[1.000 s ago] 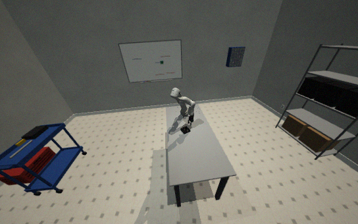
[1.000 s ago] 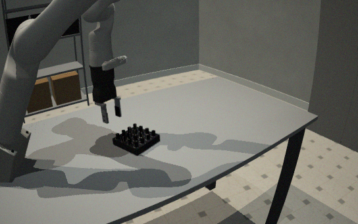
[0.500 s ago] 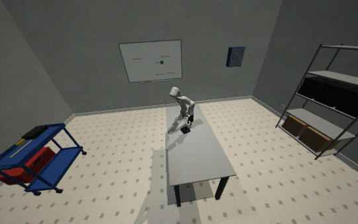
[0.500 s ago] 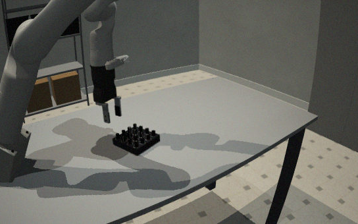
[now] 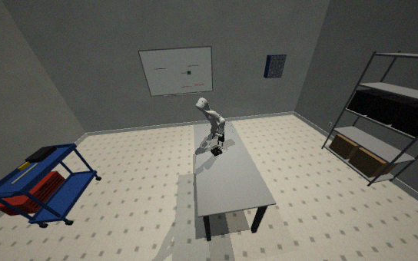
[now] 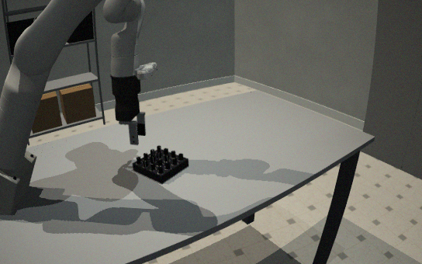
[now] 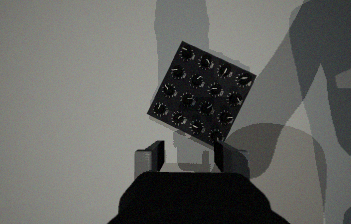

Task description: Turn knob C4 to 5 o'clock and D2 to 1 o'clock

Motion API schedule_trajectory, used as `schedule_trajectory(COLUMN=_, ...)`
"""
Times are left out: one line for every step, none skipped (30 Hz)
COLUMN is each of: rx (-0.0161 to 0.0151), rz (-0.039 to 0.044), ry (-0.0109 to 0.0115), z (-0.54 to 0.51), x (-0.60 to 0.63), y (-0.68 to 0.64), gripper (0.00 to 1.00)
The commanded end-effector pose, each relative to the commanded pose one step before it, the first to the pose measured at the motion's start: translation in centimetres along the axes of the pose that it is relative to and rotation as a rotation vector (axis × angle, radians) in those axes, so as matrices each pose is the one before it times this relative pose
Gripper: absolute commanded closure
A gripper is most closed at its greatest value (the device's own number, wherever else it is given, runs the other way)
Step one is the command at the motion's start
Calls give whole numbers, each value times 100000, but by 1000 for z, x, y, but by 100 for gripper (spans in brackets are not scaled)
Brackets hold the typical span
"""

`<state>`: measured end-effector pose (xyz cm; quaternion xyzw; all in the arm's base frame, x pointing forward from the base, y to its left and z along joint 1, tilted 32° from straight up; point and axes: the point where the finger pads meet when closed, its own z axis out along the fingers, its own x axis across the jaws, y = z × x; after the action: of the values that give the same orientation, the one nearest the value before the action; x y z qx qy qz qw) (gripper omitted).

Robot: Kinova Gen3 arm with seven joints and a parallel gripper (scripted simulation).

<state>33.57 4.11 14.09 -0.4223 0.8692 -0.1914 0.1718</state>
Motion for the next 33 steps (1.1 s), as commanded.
schedule_trajectory(rx=470, rz=-5100, ry=247, z=-338, x=350, y=-1363, gripper=0)
schedule_trajectory(rx=-108, rz=-3473, ry=4, z=-59, x=81, y=-235, gripper=0)
schedule_trajectory(rx=-96, rz=-3536, ry=-2, z=-59, x=94, y=-237, gripper=0)
schedule_trajectory(rx=-83, rz=-3591, ry=-7, z=-59, x=107, y=-237, gripper=0)
schedule_trajectory(rx=-69, rz=-3637, ry=-12, z=-58, x=121, y=-235, gripper=0)
schedule_trajectory(rx=-55, rz=-3675, ry=-15, z=-58, x=135, y=-233, gripper=0)
schedule_trajectory(rx=-39, rz=-3703, ry=-17, z=-57, x=149, y=-229, gripper=0)
schedule_trajectory(rx=-23, rz=-3722, ry=-17, z=-56, x=162, y=-223, gripper=0)
schedule_trajectory(rx=-7, rz=-3731, ry=-16, z=-55, x=175, y=-216, gripper=0)
schedule_trajectory(rx=9, rz=-3731, ry=-14, z=-53, x=188, y=-208, gripper=0)
schedule_trajectory(rx=24, rz=-3722, ry=-10, z=-52, x=200, y=-199, gripper=0)
schedule_trajectory(rx=39, rz=-3704, ry=-5, z=-50, x=211, y=-188, gripper=0)
schedule_trajectory(rx=53, rz=-3677, ry=1, z=-48, x=221, y=-177, gripper=0)
schedule_trajectory(rx=0, rz=0, ry=0, z=0, x=0, y=0, gripper=0)
schedule_trajectory(rx=0, rz=0, ry=0, z=0, x=0, y=0, gripper=0)
schedule_trajectory(rx=67, rz=-3641, ry=8, z=-46, x=230, y=-165, gripper=0)
schedule_trajectory(rx=79, rz=-3596, ry=16, z=-44, x=237, y=-152, gripper=0)
schedule_trajectory(rx=89, rz=-3542, ry=25, z=-41, x=243, y=-138, gripper=0)
schedule_trajectory(rx=99, rz=-3480, ry=34, z=-39, x=248, y=-124, gripper=0)
schedule_trajectory(rx=107, rz=-3410, ry=44, z=-36, x=252, y=-110, gripper=0)
schedule_trajectory(rx=113, rz=-3332, ry=53, z=-34, x=254, y=-96, gripper=0)
schedule_trajectory(rx=108, rz=-3003, ry=58, z=-29, x=235, y=-76, gripper=0)
schedule_trajectory(rx=110, rz=-2890, ry=64, z=-27, x=231, y=-64, gripper=0)
schedule_trajectory(rx=112, rz=-2819, ry=72, z=-25, x=230, y=-53, gripper=0)
schedule_trajectory(rx=114, rz=-2767, ry=79, z=-23, x=230, y=-43, gripper=0)
schedule_trajectory(rx=116, rz=-2734, ry=88, z=-22, x=231, y=-34, gripper=0)
schedule_trajectory(rx=118, rz=-2714, ry=96, z=-20, x=233, y=-24, gripper=0)
schedule_trajectory(rx=118, rz=-2647, ry=103, z=-19, x=230, y=-15, gripper=0)
schedule_trajectory(rx=114, rz=-2523, ry=107, z=-17, x=222, y=-6, gripper=0)
schedule_trajectory(rx=109, rz=-2395, ry=109, z=-15, x=213, y=3, gripper=0)
schedule_trajectory(rx=0, rz=0, ry=0, z=0, x=0, y=0, gripper=0)
schedule_trajectory(rx=0, rz=0, ry=0, z=0, x=0, y=0, gripper=0)
schedule_trajectory(rx=104, rz=-2264, ry=110, z=-13, x=202, y=9, gripper=0)
